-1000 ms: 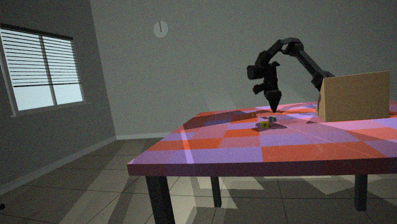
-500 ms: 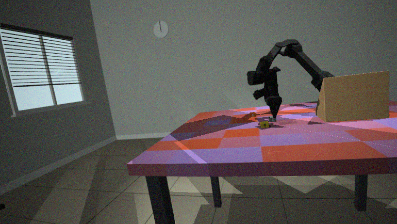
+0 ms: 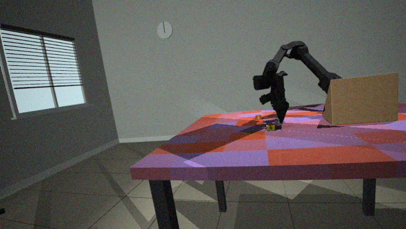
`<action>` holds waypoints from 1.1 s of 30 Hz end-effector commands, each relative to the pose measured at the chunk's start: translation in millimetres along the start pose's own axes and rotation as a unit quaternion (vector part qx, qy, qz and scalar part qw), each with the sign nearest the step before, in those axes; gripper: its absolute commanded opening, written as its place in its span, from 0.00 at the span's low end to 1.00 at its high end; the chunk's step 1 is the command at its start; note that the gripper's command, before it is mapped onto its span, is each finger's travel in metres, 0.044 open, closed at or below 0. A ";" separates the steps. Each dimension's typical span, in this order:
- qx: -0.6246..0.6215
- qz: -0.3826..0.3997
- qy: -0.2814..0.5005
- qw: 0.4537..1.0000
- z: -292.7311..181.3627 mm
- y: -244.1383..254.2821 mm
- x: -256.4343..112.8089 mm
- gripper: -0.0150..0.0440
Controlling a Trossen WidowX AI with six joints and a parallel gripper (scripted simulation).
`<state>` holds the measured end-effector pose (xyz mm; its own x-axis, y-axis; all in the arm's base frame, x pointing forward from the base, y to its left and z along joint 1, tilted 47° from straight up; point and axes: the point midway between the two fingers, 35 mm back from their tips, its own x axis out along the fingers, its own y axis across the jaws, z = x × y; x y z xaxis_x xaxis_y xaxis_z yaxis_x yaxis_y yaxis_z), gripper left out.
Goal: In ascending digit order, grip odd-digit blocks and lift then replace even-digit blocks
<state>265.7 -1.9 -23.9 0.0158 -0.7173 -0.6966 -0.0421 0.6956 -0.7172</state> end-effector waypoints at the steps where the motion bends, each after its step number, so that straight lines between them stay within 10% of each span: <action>1: -0.002 -0.002 -0.002 1.000 0.4 -0.6 0.4 0.49; 33: -0.002 -0.002 -0.002 1.000 0.4 -0.6 0.4 0.46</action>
<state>265.8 -2.1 -24.0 0.0164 -0.7177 -0.6961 -0.0421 0.6951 -0.7177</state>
